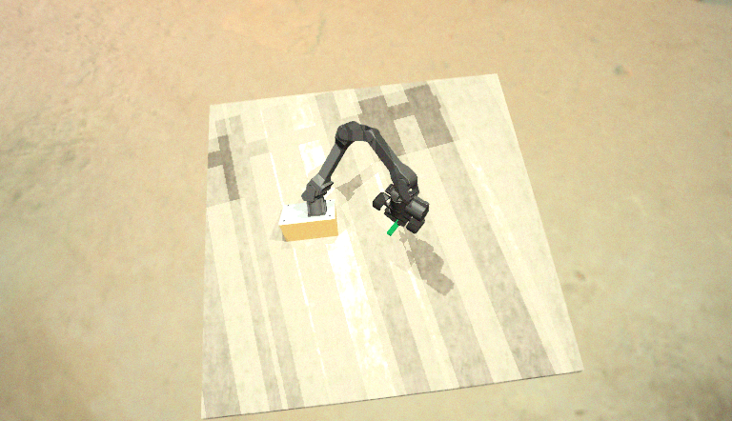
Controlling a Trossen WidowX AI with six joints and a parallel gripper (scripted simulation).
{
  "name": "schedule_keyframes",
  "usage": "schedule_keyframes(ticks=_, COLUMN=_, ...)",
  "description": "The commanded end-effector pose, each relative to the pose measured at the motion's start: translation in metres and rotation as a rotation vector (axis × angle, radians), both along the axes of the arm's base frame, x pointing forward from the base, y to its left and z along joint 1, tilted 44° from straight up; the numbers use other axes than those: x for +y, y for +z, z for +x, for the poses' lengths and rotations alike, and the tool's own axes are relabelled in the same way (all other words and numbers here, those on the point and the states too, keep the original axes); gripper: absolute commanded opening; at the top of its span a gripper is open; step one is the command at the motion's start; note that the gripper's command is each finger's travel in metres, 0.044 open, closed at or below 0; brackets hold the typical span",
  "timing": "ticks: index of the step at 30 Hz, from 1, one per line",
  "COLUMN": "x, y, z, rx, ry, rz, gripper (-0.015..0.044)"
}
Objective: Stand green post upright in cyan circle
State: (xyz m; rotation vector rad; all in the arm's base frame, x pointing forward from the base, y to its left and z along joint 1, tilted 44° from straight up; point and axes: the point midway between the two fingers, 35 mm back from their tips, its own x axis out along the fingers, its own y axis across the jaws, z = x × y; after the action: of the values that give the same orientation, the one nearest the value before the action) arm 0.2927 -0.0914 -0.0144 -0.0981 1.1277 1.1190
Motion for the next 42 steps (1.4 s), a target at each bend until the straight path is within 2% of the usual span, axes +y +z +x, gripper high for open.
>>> schedule_keyframes(ticks=1, x=0.004, y=0.008, z=0.006, rx=0.021, ry=-0.039, rz=-0.003, gripper=0.0023)
schedule_keyframes(ticks=42, x=0.075, y=0.081, z=0.04, rx=0.416, ry=-0.495, rz=0.001, gripper=0.0023)
